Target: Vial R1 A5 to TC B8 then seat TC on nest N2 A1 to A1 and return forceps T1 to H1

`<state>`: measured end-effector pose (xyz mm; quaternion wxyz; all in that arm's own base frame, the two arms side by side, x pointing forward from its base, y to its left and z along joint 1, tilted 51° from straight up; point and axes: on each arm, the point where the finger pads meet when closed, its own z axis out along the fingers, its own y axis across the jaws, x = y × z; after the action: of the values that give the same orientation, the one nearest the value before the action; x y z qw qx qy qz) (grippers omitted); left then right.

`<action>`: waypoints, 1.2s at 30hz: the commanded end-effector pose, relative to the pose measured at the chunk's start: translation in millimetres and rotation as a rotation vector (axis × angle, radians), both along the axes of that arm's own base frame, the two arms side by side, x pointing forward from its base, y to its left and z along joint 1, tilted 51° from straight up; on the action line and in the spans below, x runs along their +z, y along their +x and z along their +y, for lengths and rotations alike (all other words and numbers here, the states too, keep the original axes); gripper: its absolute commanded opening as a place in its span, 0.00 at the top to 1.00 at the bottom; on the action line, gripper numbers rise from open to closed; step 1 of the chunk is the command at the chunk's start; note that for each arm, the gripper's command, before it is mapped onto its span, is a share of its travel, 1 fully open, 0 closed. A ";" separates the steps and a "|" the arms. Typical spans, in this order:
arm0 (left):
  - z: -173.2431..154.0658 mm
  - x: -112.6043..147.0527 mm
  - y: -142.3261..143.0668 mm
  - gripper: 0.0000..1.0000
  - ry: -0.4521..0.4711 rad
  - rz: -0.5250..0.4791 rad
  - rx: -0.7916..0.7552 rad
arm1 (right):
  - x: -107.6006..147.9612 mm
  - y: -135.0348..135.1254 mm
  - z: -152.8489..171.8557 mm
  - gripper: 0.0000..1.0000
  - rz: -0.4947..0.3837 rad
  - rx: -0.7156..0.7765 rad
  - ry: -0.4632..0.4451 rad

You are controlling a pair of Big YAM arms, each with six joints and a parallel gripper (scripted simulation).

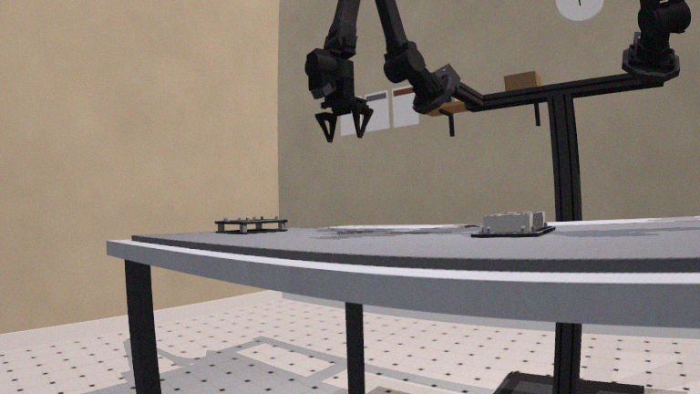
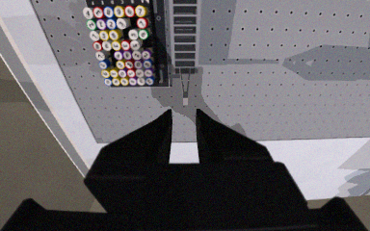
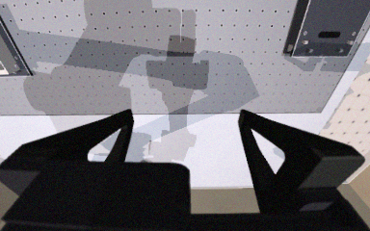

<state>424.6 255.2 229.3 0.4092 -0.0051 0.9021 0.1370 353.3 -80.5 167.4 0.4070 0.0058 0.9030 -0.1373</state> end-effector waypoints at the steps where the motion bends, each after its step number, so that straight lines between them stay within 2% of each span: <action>1: 0.6 6.9 1.4 0.77 0.011 -0.012 -0.001 | 7.9 2.9 0.3 0.00 -0.014 0.012 -0.012; 6: -6.5 4.4 1.0 0.77 0.016 -0.013 -0.013 | 7.9 2.9 0.3 0.00 -0.014 0.012 -0.012; 12: 0.0 6.6 1.3 0.77 0.011 -0.012 -0.001 | 7.9 2.9 0.3 0.00 -0.014 0.012 -0.012; 13: -7.3 5.6 0.9 0.77 0.017 -0.015 -0.013 | 7.9 2.9 0.3 0.00 -0.014 0.012 -0.012; 22: 0.0 6.5 1.3 0.77 0.011 -0.012 -0.001 | 7.9 2.9 0.3 0.00 -0.014 0.012 -0.012; 23: -1.2 -9.4 3.2 0.77 -0.001 0.007 -0.003 | 7.9 2.9 0.3 0.00 -0.014 0.012 -0.012; 36: 6.9 -6.0 24.0 0.77 0.007 -0.018 0.001 | 7.9 2.9 0.3 0.00 -0.014 0.012 -0.012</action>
<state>436.1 257.2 210.4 0.4045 -0.0035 0.9046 0.1343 353.3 -80.5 167.4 0.4070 0.0058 0.9030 -0.1373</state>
